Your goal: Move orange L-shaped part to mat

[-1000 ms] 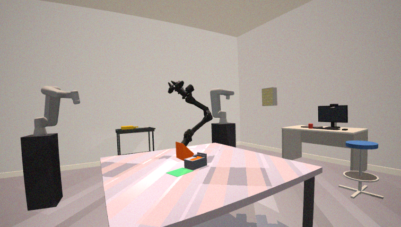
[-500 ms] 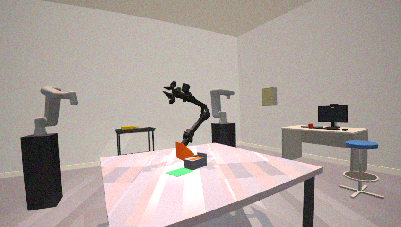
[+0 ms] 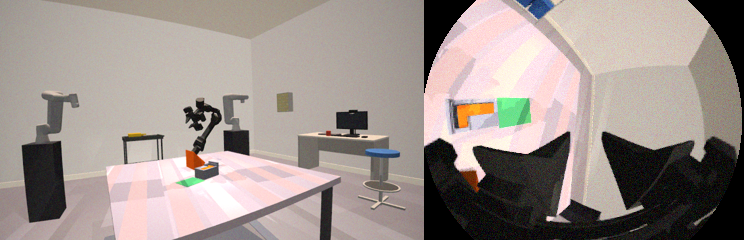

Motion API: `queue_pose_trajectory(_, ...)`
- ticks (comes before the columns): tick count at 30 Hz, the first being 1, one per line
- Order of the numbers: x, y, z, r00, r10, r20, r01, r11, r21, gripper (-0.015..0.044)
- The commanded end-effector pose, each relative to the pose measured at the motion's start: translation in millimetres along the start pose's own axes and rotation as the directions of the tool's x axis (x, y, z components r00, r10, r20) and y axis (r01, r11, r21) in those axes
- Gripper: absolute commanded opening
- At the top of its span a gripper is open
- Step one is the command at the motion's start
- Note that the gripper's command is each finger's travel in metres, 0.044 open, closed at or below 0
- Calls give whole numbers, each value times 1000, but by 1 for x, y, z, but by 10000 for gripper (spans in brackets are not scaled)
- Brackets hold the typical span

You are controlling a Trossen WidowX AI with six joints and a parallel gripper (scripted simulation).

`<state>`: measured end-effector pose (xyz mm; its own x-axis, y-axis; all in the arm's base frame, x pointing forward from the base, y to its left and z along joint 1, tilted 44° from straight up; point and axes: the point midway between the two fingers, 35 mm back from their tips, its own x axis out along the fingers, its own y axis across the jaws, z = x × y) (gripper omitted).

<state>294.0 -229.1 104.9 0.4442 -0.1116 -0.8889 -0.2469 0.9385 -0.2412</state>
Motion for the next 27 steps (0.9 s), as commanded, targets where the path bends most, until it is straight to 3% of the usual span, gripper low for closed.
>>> queue_pose_trajectory(1,17,73,23,958,288,-3,-288,957,-17,180)
queue_pose_trajectory(5,17,146,37,837,544,-50,-545,838,-7,180)
queue_pose_trajectory(8,7,201,43,695,710,-109,-711,702,34,180)
queue_pose_trajectory(12,-12,251,45,525,833,-176,-830,546,112,180)
queue_pose_trajectory(22,-11,255,45,516,837,-179,-834,539,117,180)
queue_pose_trajectory(27,12,290,39,518,837,-178,-833,541,116,180)
